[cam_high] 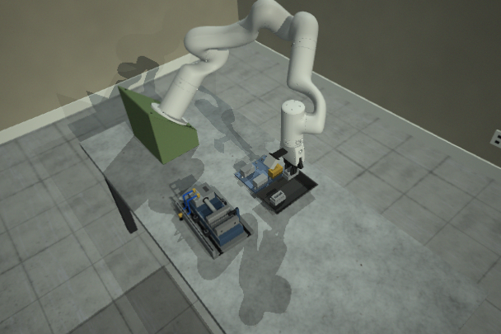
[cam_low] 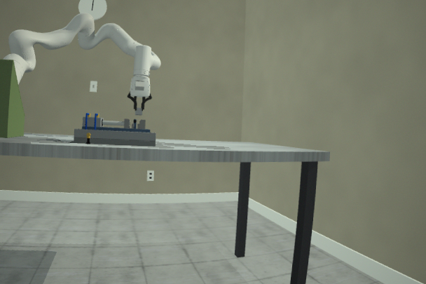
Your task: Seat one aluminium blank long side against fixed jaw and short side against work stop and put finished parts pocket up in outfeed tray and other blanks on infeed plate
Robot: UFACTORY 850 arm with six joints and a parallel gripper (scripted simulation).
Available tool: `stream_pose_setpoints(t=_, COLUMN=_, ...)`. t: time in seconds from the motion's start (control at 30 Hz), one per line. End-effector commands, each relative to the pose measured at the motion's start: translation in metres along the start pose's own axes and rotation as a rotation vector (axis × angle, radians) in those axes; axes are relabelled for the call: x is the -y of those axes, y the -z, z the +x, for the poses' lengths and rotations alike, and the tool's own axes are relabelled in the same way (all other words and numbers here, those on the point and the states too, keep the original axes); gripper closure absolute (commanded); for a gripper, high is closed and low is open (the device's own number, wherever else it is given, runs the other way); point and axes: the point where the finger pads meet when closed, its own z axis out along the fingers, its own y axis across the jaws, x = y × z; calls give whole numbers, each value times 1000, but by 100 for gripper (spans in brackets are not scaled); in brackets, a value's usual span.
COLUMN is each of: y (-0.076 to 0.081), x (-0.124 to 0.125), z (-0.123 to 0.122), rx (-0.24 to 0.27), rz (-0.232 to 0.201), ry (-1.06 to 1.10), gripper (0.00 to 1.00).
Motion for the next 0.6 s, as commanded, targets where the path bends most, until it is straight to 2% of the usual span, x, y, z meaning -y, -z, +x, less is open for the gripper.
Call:
stream_pose_setpoints(t=0.0, y=0, x=-6, z=-34, rx=3, rz=3, ry=5, gripper=100)
stream_pose_setpoints(t=0.57, y=0, x=-7, z=-37, rx=4, rz=3, ry=6, gripper=100)
